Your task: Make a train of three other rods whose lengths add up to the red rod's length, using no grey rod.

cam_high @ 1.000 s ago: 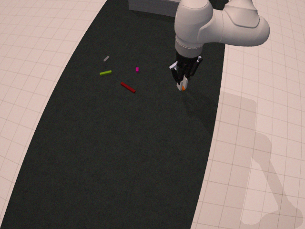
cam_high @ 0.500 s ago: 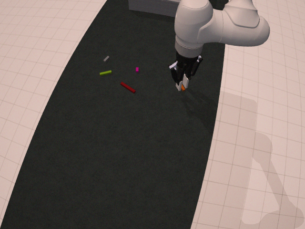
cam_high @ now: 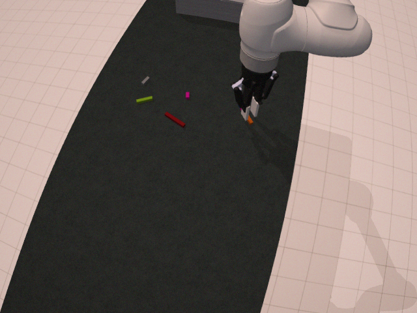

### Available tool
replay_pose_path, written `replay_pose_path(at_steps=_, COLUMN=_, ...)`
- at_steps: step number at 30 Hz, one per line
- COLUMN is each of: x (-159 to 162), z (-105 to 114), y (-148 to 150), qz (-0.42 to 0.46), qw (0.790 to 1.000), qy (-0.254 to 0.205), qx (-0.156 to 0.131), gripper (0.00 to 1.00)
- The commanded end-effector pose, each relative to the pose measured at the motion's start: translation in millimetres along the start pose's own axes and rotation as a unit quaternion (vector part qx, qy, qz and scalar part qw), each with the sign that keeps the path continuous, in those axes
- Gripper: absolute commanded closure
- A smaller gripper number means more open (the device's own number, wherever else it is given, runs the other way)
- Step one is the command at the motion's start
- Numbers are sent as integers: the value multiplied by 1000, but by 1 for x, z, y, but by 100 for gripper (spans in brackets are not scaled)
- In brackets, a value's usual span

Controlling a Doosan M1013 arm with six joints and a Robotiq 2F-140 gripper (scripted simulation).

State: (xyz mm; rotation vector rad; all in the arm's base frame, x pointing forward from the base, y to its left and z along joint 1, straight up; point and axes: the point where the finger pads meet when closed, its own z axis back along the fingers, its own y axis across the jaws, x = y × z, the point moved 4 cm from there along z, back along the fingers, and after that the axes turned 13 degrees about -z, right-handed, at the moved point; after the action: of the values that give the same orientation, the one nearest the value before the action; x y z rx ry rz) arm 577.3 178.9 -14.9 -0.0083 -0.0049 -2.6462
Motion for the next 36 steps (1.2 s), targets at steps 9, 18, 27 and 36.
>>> replay_pose_path(at_steps=9, x=0, z=56, y=0, qz=0, qw=1000, qy=0, qx=0, gripper=85)
replay_pose_path(at_steps=18, x=0, z=68, y=0, qz=0, qw=1000, qy=0, qx=0, gripper=85)
replay_pose_path(at_steps=27, x=0, z=68, y=0, qz=0, qw=1000, qy=0, qx=0, gripper=0)
replay_pose_path(at_steps=36, x=0, z=68, y=0, qz=0, qw=1000, qy=0, qx=0, gripper=0)
